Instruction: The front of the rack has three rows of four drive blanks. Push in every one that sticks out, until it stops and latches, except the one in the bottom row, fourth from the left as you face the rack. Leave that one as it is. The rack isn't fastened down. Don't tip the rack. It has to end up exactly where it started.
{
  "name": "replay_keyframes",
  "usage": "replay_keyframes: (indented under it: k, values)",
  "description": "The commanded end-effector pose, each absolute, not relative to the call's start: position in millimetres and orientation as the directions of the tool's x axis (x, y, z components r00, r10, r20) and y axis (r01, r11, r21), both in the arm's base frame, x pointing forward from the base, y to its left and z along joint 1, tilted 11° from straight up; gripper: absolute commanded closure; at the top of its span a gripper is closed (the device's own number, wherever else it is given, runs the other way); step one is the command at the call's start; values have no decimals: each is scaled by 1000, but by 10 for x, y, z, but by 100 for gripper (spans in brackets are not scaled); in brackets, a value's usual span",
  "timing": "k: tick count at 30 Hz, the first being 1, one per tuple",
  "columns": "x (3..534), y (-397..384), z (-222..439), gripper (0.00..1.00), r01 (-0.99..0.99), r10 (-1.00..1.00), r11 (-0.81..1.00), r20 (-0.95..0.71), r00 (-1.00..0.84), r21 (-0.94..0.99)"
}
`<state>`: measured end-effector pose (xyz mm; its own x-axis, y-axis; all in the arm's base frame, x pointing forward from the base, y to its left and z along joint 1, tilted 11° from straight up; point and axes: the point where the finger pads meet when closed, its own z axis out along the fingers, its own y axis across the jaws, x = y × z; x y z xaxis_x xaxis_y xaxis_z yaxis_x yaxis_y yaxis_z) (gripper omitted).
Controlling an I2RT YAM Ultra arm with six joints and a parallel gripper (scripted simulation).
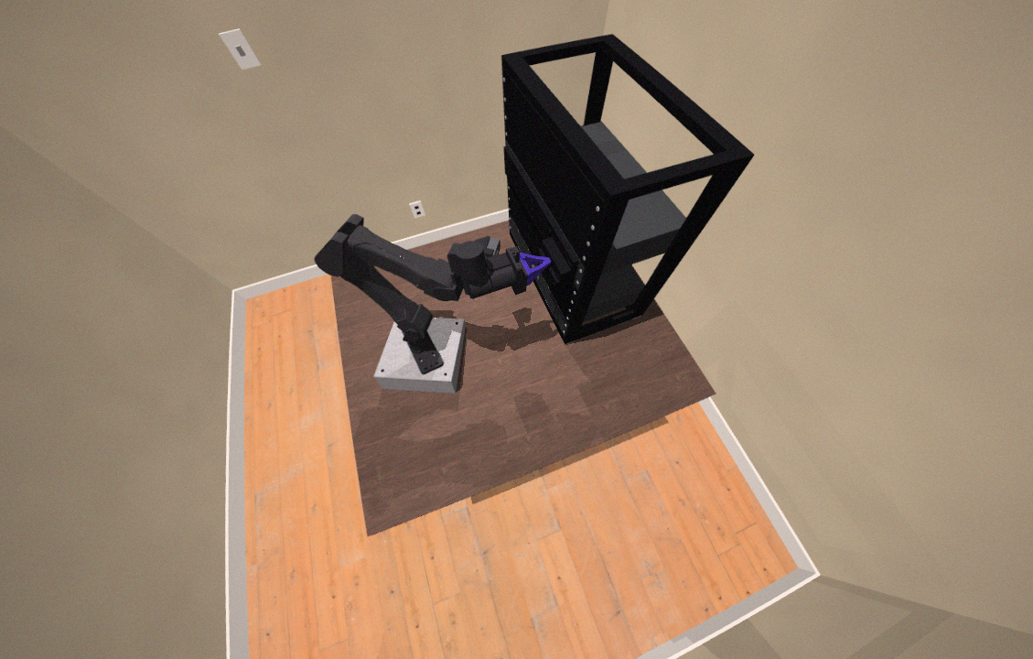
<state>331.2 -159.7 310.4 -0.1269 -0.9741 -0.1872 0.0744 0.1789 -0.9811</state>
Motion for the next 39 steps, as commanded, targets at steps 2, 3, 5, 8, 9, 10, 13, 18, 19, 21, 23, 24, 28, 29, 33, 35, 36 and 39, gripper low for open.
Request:
replay_keyframes:
  k: [2,3,5,8,9,10,13,18,19,21,23,24,28,29,33,35,36,39]
  values:
    - [3384,-1668,3307,100,117,-976,145,-161,-144,-982]
    - [3384,-1668,3307,100,117,-976,145,-161,-144,-982]
    - [3384,-1668,3307,100,117,-976,145,-161,-144,-982]
    - [3384,-1668,3307,100,117,-976,145,-161,-144,-982]
    - [3384,-1668,3307,100,117,-976,145,-161,-144,-982]
    - [3384,-1668,3307,100,117,-976,145,-161,-144,-982]
    - [3403,-1677,3312,100,117,-976,145,-161,-144,-983]
    - [3458,-1703,3326,100,117,-976,144,-160,-144,-983]
    - [3470,-1709,3329,100,117,-976,144,-161,-144,-983]
    - [3478,-1713,3331,100,117,-976,145,-161,-144,-983]
    - [3478,-1713,3331,100,117,-976,145,-161,-144,-982]
    - [3478,-1713,3331,100,117,-976,145,-161,-144,-982]
    - [3478,-1713,3331,100,117,-976,145,-161,-144,-982]
    - [3478,-1713,3331,100,117,-976,145,-161,-144,-982]
    - [3478,-1713,3331,100,117,-976,145,-161,-144,-982]
    - [3478,-1713,3331,100,117,-976,145,-161,-144,-982]
    - [3478,-1713,3331,100,117,-976,145,-161,-144,-982]
    - [3478,-1713,3331,100,117,-976,145,-161,-144,-982]
